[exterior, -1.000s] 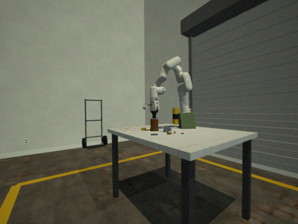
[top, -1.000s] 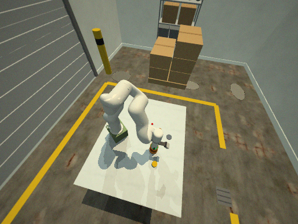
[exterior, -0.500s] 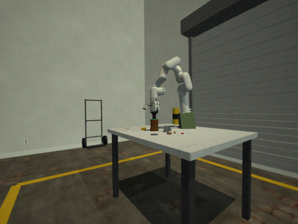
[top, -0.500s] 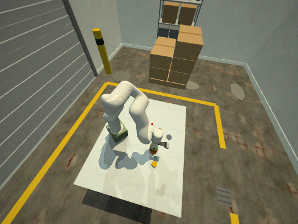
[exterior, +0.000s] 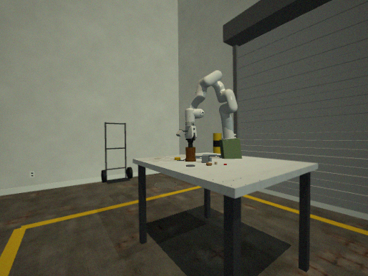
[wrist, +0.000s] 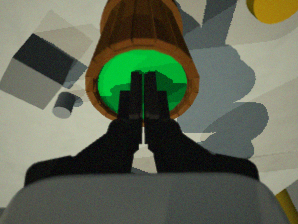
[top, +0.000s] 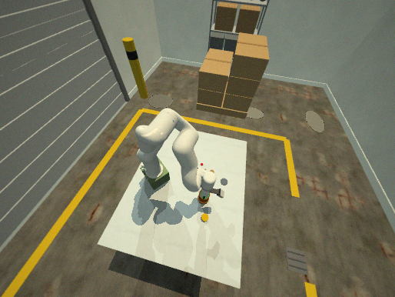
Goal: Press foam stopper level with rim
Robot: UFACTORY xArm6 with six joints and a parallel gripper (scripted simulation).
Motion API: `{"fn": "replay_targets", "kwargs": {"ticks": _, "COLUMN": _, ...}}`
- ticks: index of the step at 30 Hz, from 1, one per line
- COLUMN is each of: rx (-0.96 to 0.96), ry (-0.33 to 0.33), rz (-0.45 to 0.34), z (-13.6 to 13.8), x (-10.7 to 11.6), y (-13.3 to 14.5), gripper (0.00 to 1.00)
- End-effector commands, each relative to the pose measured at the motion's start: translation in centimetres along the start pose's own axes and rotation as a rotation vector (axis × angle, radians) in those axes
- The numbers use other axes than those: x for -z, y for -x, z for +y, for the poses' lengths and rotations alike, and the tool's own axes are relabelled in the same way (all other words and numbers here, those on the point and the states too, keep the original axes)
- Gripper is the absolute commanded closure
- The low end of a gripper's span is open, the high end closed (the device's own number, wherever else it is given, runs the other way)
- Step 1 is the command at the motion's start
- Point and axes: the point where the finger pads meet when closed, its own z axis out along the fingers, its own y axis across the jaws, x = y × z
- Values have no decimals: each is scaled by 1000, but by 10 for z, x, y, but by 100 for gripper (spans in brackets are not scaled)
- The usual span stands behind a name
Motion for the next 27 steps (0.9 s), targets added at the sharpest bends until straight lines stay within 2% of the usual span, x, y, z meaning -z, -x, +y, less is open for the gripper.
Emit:
{"fn": "replay_targets", "kwargs": {"ticks": 1, "rx": 0, "ry": 1, "rz": 4, "z": 0, "x": -1, "y": -2, "gripper": 100}}
{"fn": "replay_targets", "kwargs": {"ticks": 27, "rx": 0, "ry": 1, "rz": 4, "z": 0, "x": -15, "y": -2, "gripper": 100}}
